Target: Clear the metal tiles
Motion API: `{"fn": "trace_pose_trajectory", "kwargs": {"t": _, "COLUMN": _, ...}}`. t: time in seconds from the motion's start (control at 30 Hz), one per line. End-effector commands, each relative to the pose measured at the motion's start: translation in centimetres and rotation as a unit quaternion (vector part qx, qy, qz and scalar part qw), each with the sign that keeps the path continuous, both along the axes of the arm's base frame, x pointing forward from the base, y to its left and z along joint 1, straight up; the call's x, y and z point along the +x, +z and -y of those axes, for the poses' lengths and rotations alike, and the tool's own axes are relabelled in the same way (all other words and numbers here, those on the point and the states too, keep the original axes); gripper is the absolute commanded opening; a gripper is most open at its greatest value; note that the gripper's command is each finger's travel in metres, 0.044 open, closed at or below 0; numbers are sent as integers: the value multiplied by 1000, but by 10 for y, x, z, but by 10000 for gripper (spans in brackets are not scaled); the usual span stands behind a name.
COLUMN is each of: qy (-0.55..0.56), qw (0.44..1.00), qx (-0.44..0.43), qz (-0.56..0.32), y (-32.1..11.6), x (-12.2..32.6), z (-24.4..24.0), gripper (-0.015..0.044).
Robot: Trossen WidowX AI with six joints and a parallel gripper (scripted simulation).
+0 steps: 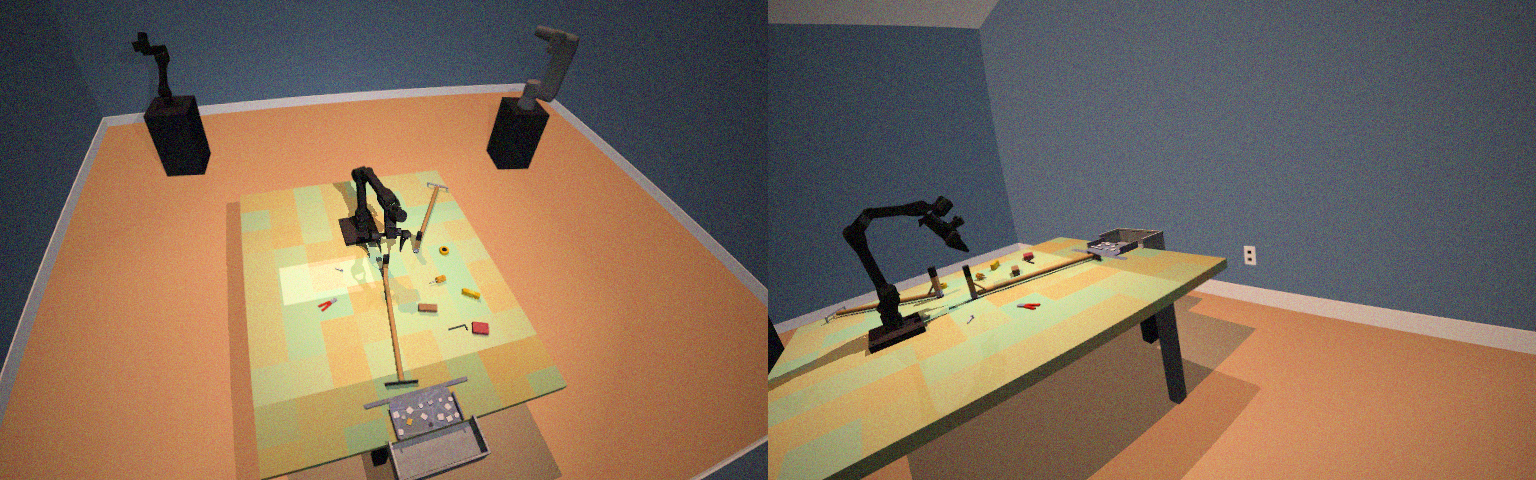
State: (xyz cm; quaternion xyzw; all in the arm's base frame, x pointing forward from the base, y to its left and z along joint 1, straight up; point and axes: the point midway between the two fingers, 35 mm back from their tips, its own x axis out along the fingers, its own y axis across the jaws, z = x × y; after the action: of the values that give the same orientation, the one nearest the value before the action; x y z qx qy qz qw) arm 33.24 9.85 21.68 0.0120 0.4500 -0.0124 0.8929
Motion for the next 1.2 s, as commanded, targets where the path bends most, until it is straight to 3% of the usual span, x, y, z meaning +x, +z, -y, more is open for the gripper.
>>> {"fn": "trace_pose_trajectory", "kwargs": {"t": 0.0, "qy": -2, "qw": 1000, "qx": -2, "qz": 3, "y": -3, "x": -13, "z": 2, "gripper": 440}}
{"fn": "trace_pose_trajectory", "kwargs": {"t": 0.57, "qy": 1, "qw": 1000, "qx": -2, "qz": 20, "y": -17, "x": -57, "z": 10, "gripper": 440}}
{"fn": "trace_pose_trajectory", "kwargs": {"t": 1.17, "qy": 1, "qw": 1000, "qx": -2, "qz": 20, "y": -58, "x": -57, "z": 9, "gripper": 440}}
